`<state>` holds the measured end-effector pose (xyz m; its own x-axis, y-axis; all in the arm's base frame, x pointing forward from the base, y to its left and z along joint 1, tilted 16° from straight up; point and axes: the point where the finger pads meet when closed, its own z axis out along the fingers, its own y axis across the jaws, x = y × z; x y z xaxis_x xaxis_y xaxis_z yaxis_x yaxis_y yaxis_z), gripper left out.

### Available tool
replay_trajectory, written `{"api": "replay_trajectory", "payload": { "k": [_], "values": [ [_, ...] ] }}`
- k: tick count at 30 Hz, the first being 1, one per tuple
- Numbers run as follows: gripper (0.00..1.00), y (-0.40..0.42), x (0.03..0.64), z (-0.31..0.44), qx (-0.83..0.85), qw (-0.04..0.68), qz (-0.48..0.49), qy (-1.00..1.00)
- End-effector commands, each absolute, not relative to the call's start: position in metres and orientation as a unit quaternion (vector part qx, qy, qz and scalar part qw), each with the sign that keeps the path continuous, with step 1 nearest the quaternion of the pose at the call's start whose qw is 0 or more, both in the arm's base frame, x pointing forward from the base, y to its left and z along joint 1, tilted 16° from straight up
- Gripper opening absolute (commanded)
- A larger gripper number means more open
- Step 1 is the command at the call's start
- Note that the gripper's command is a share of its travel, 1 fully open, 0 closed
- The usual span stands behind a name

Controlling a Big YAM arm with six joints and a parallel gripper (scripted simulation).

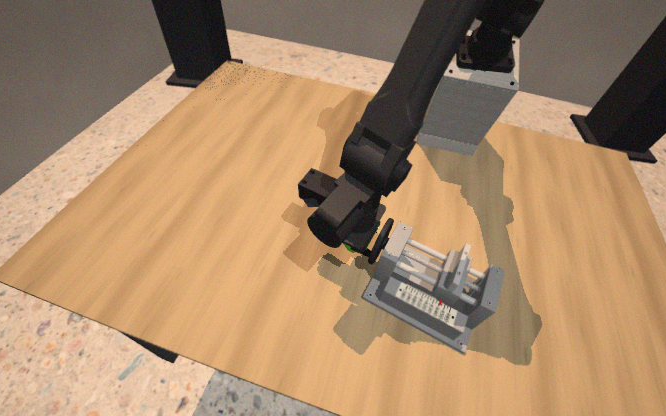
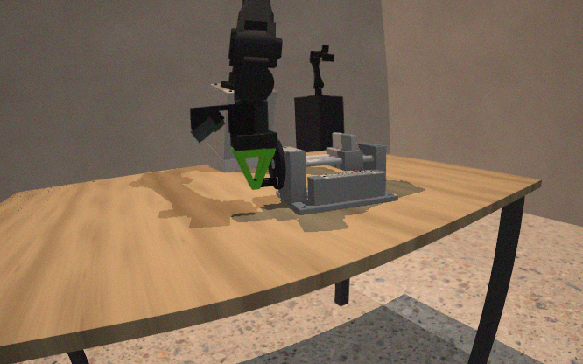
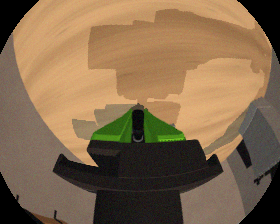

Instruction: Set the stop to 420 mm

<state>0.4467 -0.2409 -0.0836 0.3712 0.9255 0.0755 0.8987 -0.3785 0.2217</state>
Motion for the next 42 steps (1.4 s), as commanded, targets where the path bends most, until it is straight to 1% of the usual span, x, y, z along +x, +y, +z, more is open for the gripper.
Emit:
{"api": "replay_trajectory", "payload": {
  "k": [1,13,15,20,30,31,34,36,38,42],
  "values": [
    [0.06,-0.254,0.486,-0.037,0.818,0.117,0.118,0.551],
    [0.06,-0.256,0.492,-0.024,0.818,0.117,0.118,0.551],
    [0.06,-0.259,0.497,-0.022,0.816,0.128,0.124,0.550],
    [0.06,-0.256,0.491,-0.020,0.818,0.117,0.118,0.551],
    [0.06,-0.258,0.484,-0.006,0.819,0.118,0.119,0.549],
    [0.06,-0.261,0.489,-0.003,0.817,0.128,0.124,0.548],
    [0.06,-0.261,0.489,-0.003,0.817,0.128,0.124,0.548],
    [0.06,-0.262,0.485,-0.002,0.817,0.128,0.124,0.548],
    [0.06,-0.254,0.463,-0.014,0.821,0.110,0.114,0.549],
    [0.06,-0.251,0.448,-0.010,0.821,0.103,0.109,0.551]
  ]
}}
